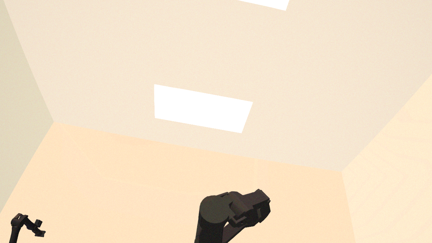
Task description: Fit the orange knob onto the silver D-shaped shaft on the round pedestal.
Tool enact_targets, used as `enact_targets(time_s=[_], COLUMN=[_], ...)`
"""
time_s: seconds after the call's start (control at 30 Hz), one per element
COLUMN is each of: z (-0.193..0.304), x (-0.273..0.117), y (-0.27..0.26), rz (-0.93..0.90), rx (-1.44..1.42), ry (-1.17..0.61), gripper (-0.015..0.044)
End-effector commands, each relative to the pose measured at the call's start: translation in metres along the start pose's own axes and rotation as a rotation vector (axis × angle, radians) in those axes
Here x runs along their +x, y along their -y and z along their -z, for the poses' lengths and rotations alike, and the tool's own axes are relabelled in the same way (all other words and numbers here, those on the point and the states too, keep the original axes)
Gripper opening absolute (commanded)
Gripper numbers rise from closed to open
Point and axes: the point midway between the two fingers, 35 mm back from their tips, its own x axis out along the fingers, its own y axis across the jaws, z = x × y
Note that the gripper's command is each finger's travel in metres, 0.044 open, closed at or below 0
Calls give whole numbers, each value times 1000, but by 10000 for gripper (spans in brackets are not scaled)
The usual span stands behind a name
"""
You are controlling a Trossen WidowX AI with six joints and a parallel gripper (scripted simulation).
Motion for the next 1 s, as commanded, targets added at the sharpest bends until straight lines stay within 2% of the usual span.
enact_targets(time_s=[0.0,0.17,0.37,0.67,0.97], z=[0,0,0,0,0], x=[15,37,40,39,39], y=[1,0,-3,-3,-3], rz=[0,-8,-9,-15,-15], rx=[5,4,3,0,0], ry=[5,11,12,8,8], gripper=[0,0,0,236,240])
